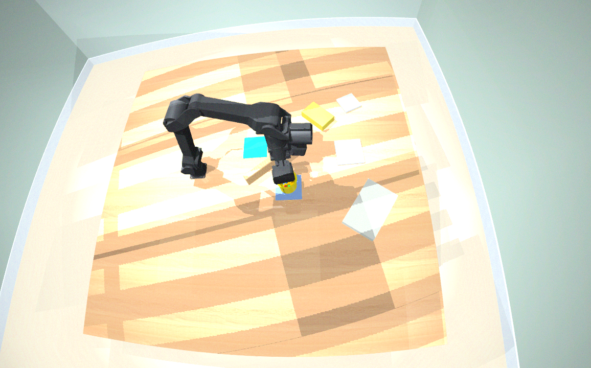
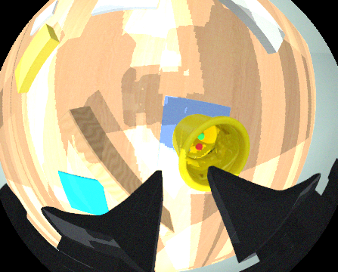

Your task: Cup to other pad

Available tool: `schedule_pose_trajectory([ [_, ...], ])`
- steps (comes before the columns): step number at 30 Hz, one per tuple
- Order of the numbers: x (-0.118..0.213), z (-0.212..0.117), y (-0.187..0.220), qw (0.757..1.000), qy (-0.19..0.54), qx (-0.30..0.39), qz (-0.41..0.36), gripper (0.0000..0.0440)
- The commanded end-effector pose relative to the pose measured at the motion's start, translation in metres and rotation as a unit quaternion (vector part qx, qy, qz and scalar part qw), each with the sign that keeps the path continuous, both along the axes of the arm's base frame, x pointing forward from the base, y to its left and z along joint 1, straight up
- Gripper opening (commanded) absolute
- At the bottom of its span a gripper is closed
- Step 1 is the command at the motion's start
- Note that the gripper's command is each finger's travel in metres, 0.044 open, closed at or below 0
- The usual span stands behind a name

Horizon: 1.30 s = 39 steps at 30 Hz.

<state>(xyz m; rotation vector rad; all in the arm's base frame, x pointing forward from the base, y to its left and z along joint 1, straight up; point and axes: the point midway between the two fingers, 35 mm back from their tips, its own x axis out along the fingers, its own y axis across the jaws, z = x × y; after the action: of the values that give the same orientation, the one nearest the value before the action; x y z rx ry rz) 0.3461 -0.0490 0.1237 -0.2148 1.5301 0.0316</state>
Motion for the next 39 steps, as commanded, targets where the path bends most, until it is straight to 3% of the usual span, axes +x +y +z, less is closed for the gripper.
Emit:
schedule_pose_trajectory([
  [1, -0.003, -0.015, -0.004, 1.000, 0.018, -0.002, 0.010, 0.0170],
  [11, -0.007, -0.057, -0.007, 0.997, 0.049, 0.006, 0.055, 0.0182],
  [17, -0.011, -0.063, -0.008, 0.994, 0.062, 0.006, 0.095, 0.0043],
  [19, -0.012, -0.062, -0.007, 0.992, 0.065, 0.007, 0.106, 0.0014],
  [39, -0.022, -0.006, 0.023, 0.982, 0.059, 0.022, 0.176, 0.0038],
])
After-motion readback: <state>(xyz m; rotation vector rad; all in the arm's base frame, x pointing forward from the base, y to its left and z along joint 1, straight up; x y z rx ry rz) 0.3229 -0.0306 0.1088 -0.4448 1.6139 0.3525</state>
